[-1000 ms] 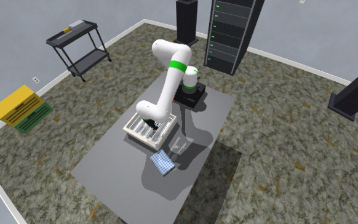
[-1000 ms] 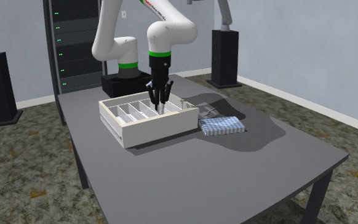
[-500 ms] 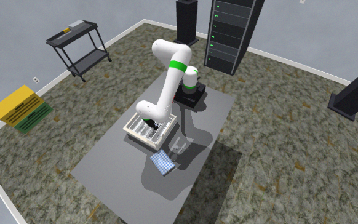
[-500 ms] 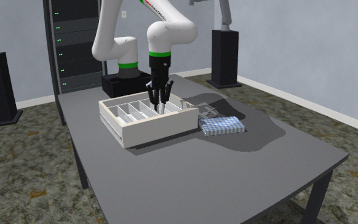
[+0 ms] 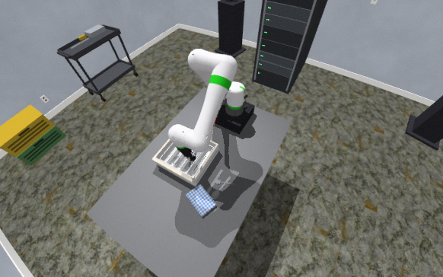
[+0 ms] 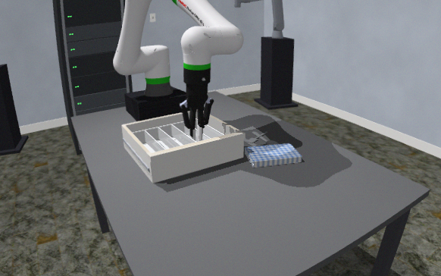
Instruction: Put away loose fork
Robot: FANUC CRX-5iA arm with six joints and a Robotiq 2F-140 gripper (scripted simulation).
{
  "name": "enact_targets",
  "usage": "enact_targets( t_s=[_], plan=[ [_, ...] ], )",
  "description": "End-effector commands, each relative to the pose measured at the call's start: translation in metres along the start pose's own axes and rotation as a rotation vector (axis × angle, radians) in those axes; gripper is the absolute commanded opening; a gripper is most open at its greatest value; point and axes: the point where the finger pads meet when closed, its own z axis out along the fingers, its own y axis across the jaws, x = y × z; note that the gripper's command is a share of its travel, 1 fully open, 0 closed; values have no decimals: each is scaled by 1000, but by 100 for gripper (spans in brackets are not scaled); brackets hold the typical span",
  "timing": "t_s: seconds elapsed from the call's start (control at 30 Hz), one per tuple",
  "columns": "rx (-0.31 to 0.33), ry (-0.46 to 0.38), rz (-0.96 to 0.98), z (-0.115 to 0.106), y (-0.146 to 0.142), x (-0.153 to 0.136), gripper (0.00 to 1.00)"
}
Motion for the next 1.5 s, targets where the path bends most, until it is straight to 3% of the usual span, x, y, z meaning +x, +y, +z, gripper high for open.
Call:
enact_targets(
  t_s=[0.0, 0.67, 1.0, 1.47],
  plan=[
    [1, 0, 0, 1, 0, 0, 14],
    [1, 0, 0, 0, 0, 0, 14],
    [1, 0, 0, -18, 0, -2, 14],
    [1, 0, 0, -95, 0, -9, 14]
  ],
)
